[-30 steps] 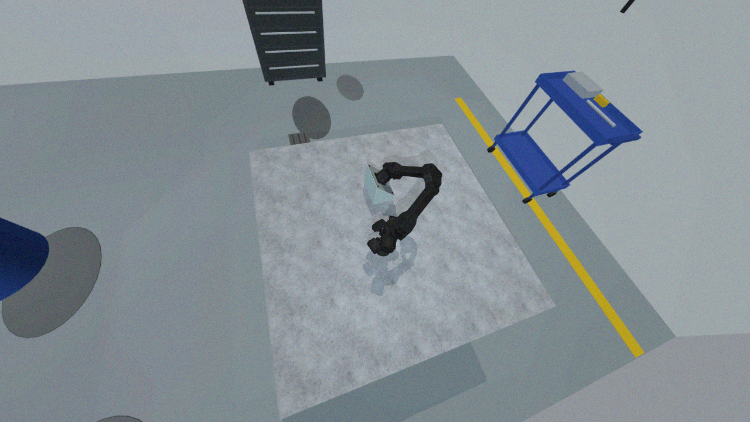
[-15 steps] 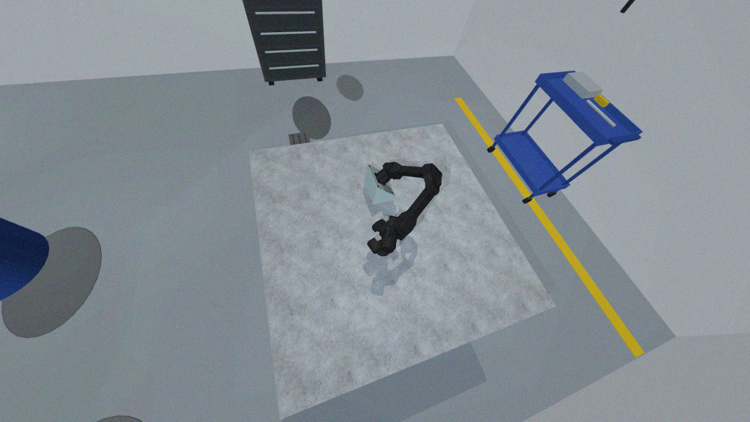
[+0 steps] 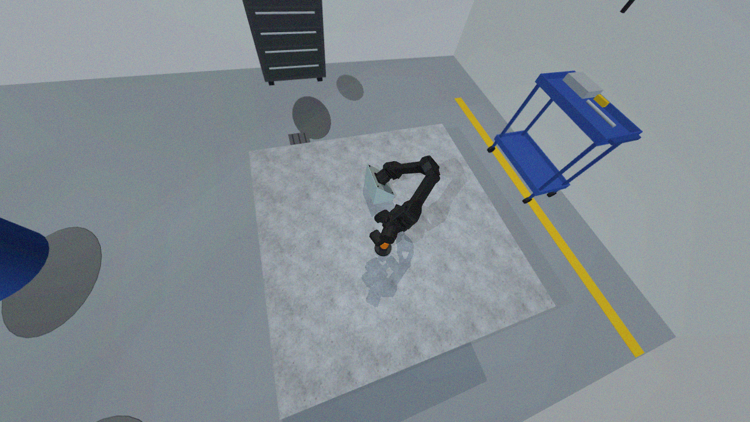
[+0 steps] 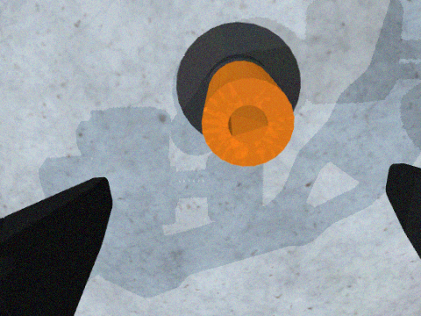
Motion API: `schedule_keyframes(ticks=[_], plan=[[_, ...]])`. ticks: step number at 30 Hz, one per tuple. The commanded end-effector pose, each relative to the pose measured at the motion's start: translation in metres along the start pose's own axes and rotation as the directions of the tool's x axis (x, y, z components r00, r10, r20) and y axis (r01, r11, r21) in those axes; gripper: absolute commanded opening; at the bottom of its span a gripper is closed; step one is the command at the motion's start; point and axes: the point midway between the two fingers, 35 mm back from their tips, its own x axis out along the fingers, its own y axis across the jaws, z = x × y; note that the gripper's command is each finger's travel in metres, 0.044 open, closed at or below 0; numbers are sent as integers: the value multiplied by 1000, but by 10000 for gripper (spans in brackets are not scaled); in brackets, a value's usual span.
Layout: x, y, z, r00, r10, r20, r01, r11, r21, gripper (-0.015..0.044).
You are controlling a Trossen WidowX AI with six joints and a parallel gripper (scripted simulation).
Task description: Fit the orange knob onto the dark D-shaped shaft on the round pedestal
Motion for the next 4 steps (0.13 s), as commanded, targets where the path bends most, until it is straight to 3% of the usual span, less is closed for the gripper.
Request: schedule_keyframes(ticks=[1, 4], plan=[[-3, 0, 1, 1000, -8, 15, 8, 1000, -3, 440], [-3, 0, 1, 1000, -8, 15, 8, 1000, -3, 440]])
